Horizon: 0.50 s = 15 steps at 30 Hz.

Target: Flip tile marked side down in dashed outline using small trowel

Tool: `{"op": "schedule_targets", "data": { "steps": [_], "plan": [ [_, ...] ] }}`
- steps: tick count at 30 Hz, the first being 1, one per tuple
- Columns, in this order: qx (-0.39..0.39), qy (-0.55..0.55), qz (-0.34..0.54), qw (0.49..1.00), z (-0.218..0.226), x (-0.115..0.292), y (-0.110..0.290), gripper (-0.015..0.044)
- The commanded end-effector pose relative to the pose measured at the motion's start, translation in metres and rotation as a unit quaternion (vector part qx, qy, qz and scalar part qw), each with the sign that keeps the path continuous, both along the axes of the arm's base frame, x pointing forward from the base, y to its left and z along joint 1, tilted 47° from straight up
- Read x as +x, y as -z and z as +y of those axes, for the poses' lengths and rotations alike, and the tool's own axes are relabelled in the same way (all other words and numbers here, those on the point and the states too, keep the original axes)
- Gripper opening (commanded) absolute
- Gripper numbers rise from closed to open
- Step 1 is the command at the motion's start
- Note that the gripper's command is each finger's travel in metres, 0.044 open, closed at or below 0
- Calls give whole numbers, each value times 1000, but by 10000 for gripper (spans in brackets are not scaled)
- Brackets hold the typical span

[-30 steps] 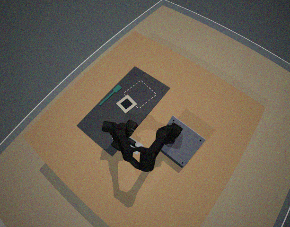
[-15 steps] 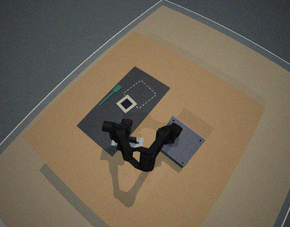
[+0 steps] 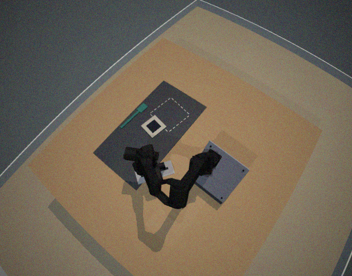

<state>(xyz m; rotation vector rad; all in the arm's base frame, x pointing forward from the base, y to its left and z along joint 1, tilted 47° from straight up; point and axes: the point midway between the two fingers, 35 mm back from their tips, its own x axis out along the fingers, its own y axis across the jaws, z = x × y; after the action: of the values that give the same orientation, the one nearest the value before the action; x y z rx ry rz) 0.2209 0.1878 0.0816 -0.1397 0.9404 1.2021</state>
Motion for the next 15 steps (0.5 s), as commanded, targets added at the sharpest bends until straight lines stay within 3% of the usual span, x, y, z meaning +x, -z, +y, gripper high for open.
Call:
{"op": "schedule_targets", "data": {
  "steps": [1, 8, 13, 15],
  "plan": [
    [1, -37, -40, 999, 2, 1, -1, 130],
    [1, -38, -42, 998, 2, 1, -1, 130],
    [1, -38, -42, 998, 2, 1, -1, 261],
    [1, -38, -42, 998, 2, 1, -1, 270]
  ]
}}
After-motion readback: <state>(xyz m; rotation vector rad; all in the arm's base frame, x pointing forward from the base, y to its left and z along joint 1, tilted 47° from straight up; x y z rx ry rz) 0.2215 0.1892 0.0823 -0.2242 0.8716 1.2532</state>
